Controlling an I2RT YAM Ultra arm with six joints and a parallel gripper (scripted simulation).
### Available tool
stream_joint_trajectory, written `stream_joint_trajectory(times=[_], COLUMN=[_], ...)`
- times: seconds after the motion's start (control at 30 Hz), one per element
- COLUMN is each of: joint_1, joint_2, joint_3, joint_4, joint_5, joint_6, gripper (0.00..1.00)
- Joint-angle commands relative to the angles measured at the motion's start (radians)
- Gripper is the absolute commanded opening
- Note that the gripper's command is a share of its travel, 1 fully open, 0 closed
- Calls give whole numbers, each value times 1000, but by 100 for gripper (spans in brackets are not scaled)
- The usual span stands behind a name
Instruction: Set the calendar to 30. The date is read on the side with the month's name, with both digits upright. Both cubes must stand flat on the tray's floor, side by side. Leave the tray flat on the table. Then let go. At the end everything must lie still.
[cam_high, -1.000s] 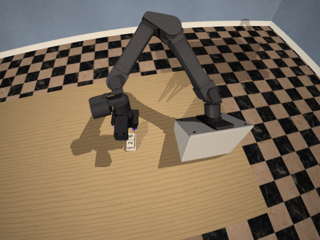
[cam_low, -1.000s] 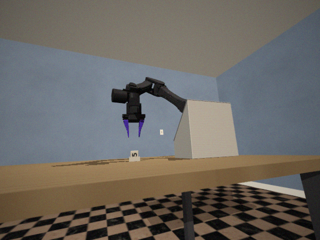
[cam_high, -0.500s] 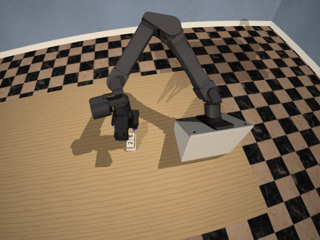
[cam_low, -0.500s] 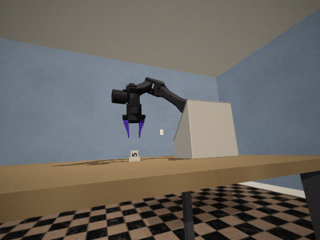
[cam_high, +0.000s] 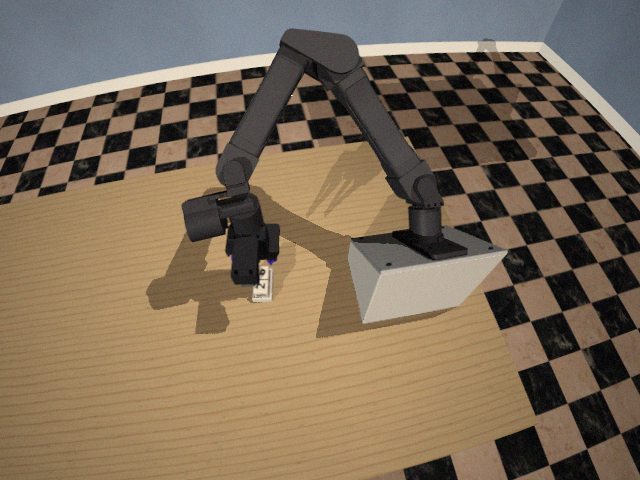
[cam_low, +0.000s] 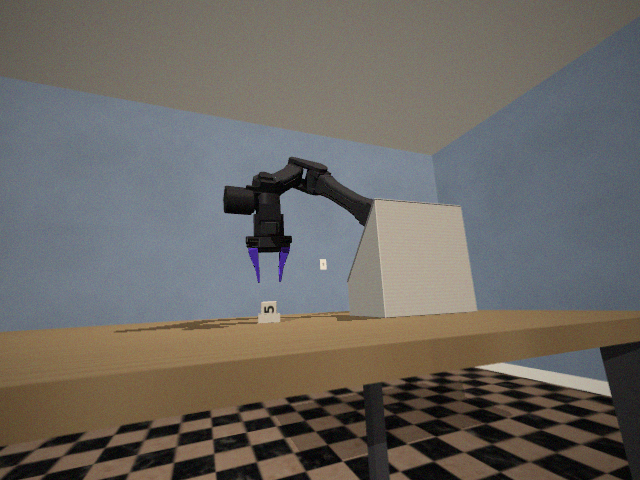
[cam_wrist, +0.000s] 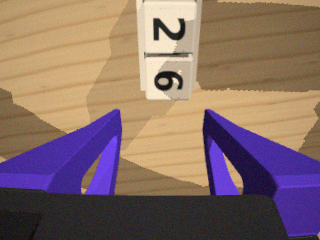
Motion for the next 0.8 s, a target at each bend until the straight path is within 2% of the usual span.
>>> stream_joint_trajectory(times=[0.0,0.77], joint_1=[1,-62], joint_2=[-1,41], joint_3=[-2,-43], joint_4=[30,174], joint_5=[0,2], joint_6=[-19,-107], gripper=[47,47])
